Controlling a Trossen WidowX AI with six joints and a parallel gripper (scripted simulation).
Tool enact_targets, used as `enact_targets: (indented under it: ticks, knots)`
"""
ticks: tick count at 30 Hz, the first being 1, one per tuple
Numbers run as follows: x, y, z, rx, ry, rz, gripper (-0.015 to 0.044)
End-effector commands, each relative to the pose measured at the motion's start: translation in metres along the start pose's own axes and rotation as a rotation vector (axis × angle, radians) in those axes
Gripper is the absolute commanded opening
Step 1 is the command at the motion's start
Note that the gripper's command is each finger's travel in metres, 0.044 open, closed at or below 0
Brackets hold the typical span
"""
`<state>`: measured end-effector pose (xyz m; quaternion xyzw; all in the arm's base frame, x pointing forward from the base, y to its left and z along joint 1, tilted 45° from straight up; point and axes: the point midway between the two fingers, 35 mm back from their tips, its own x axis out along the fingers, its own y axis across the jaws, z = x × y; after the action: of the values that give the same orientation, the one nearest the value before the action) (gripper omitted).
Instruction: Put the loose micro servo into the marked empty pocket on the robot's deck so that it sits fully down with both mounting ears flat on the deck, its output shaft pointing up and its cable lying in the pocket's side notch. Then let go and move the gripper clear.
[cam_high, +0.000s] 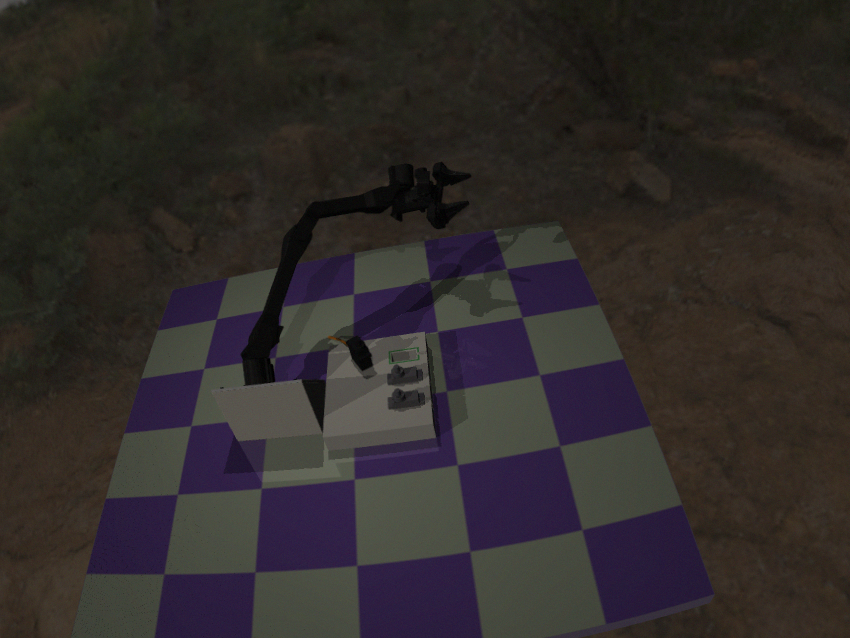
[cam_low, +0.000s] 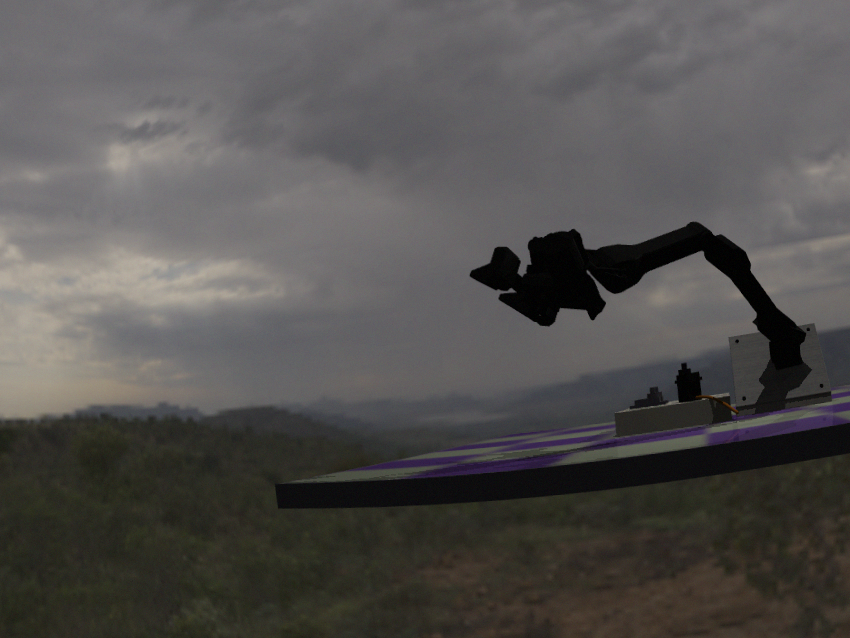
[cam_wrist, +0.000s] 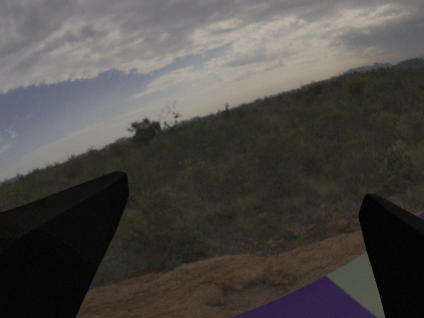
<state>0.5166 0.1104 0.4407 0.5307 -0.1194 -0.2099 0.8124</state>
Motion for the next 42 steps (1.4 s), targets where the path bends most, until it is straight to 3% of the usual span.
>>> enact_targets:
  ticks: [1,22,42]
  knots:
    - [0.006,-0.010,0.001,-0.119,0.027,-0.018,0.0440]
    - [0.032,-0.083,0.002,-0.810,0.262,-0.096,0.0440]
    - [0.033,-0.169,0.012,-1.418,0.612,-0.084,0.0440]
